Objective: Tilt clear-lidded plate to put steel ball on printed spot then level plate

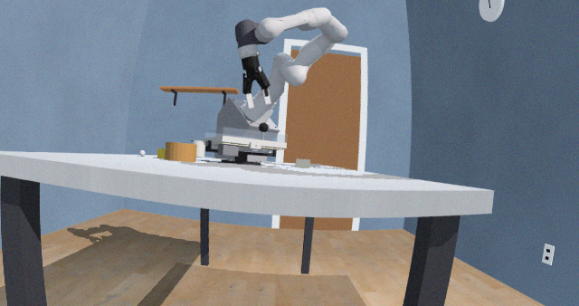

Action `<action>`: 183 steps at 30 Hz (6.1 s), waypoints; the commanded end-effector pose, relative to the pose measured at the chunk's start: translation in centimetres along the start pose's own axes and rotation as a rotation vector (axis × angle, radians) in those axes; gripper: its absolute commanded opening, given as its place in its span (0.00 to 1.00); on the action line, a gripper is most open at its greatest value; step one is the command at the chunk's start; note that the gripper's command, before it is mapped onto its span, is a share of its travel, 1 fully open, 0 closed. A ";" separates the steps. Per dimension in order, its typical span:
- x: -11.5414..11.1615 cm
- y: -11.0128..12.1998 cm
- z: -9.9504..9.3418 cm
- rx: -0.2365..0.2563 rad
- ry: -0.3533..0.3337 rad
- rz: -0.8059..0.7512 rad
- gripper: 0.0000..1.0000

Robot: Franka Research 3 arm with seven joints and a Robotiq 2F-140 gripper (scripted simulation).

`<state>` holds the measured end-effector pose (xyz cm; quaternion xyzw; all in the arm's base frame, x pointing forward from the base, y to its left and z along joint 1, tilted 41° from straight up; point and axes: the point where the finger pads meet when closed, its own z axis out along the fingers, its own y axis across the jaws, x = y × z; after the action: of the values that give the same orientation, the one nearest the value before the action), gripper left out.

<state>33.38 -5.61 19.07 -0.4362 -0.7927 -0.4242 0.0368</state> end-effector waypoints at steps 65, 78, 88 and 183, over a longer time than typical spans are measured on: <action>-1.9 6.0 3.8 -0.082 -0.262 0.734 1.00; -2.0 6.3 4.1 -0.099 -0.282 0.789 1.00; -2.1 6.7 4.3 -0.124 -0.307 0.858 1.00; -2.4 6.7 5.0 -0.123 -0.307 0.859 0.36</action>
<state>41.10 -1.86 19.37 -0.7828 -0.5122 -0.3470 0.0669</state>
